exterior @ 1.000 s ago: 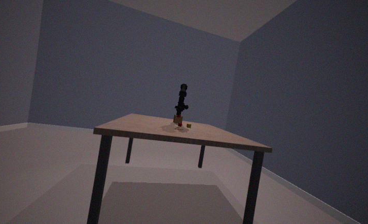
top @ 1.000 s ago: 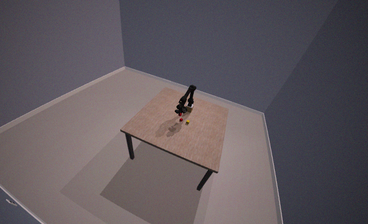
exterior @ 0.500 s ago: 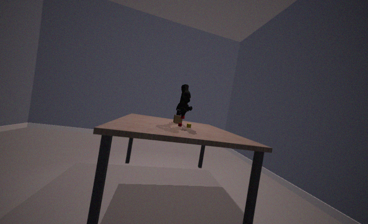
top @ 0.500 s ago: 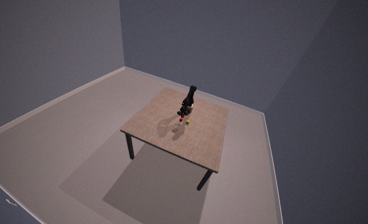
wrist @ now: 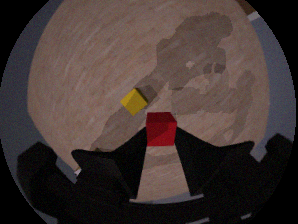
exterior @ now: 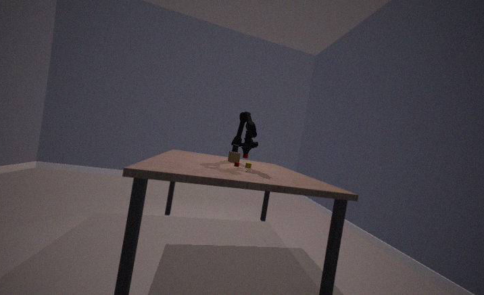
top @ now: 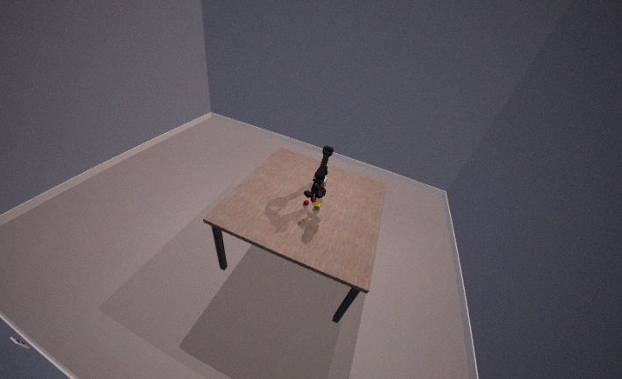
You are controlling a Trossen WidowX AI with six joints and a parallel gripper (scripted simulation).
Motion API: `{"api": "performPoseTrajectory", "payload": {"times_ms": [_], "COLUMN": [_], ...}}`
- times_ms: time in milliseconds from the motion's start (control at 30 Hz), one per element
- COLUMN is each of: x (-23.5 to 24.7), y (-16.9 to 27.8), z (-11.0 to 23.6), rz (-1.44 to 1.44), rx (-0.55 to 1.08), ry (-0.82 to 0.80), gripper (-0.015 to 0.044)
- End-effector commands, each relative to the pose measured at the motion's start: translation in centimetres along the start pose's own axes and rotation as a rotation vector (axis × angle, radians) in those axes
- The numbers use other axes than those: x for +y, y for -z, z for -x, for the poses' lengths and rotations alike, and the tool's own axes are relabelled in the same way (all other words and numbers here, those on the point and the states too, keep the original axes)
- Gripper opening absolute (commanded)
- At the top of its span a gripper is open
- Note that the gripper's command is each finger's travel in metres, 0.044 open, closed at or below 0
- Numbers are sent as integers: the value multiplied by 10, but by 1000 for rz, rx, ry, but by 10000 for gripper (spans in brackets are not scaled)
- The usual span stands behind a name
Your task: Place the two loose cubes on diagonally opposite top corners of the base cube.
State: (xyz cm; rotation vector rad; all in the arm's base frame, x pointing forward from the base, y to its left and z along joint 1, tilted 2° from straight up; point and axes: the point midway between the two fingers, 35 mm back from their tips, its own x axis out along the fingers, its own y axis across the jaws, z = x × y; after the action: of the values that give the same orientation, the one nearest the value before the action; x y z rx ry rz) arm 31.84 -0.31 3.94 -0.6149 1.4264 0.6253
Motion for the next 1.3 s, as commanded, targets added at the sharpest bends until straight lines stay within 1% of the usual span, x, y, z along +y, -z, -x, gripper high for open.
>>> {"api": "performPoseTrajectory", "payload": {"times_ms": [0,500,900,1267], "x": [7,40,42,43], "y": [-9,-43,-44,-44], "z": [-4,-11,-12,-37], "rz": [-24,-106,-110,-110], "rx": [1,-1,-1,-1], "ry": [-8,-16,-16,-17], "gripper": [105,105,105,105]}}
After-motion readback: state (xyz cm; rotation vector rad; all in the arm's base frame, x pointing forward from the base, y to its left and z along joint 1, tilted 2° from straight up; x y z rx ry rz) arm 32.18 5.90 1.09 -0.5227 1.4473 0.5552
